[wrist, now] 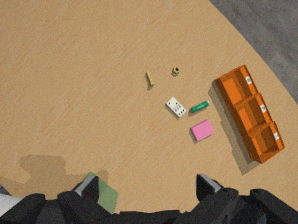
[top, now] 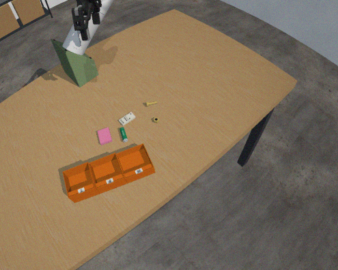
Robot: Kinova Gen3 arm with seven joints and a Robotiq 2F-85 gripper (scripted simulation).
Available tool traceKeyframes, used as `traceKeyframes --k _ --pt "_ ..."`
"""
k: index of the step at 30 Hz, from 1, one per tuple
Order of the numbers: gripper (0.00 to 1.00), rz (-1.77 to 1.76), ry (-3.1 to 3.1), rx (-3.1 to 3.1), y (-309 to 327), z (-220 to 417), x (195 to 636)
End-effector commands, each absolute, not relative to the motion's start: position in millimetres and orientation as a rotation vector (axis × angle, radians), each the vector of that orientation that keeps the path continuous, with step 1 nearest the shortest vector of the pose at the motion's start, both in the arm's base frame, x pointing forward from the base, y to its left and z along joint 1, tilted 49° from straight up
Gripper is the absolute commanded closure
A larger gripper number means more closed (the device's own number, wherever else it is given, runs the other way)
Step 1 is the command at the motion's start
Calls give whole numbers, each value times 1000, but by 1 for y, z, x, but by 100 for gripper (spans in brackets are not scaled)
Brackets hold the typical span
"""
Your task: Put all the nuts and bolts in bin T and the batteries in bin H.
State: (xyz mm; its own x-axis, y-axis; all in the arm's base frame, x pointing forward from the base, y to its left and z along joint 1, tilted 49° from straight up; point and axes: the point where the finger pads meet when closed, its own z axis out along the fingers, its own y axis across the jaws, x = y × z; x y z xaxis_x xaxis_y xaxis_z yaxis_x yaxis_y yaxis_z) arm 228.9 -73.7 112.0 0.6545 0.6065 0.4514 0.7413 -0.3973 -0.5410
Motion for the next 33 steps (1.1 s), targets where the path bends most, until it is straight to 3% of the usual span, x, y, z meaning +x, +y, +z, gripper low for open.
traceKeyframes --k 1,17,18,26,33 --pt "0 -234 -1040 -2133 -74 112 229" --pt "0 -234 -1040 -2133 -74 112 229" --pt "91 -234 -1040 -2133 -68 107 228" --pt "91 -235 -1040 -2133 -19 64 219" --pt "91 -330 -1254 -2029 -26 60 240"
